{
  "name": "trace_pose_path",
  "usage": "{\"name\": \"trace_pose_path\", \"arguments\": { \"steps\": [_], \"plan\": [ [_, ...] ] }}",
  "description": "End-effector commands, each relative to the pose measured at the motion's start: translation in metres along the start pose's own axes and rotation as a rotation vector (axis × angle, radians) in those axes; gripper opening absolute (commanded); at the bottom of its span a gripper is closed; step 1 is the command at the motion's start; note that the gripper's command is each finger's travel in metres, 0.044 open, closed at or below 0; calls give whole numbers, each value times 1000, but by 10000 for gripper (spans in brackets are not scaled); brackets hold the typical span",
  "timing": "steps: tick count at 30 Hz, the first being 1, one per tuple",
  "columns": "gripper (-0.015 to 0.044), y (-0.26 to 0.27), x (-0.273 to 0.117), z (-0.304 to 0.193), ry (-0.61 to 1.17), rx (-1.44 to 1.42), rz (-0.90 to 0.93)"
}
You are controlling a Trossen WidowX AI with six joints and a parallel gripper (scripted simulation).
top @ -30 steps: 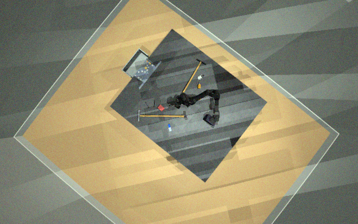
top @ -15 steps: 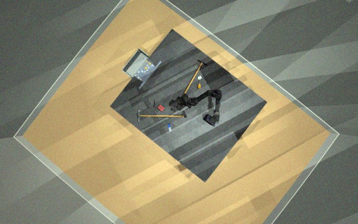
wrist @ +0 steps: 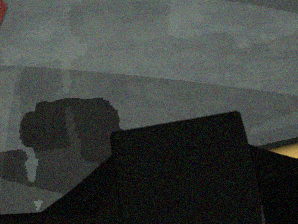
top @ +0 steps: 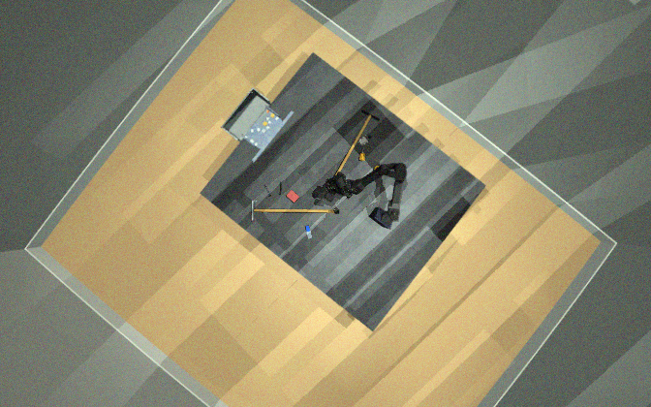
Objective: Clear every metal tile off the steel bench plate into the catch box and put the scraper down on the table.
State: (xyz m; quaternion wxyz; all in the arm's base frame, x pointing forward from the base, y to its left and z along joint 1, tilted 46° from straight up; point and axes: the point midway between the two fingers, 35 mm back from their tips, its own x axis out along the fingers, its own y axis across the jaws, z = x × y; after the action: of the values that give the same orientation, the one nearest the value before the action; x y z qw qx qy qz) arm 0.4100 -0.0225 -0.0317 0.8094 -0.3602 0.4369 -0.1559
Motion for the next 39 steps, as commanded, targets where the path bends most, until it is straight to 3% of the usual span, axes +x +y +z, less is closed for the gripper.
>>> {"name": "trace_pose_path", "arguments": {
  "steps": [1,39],
  "plan": [
    [0,-1,-7,-1,-13,10,-6],
    [0,-1,-39,-48,-11,6,-3]
  ]
}}
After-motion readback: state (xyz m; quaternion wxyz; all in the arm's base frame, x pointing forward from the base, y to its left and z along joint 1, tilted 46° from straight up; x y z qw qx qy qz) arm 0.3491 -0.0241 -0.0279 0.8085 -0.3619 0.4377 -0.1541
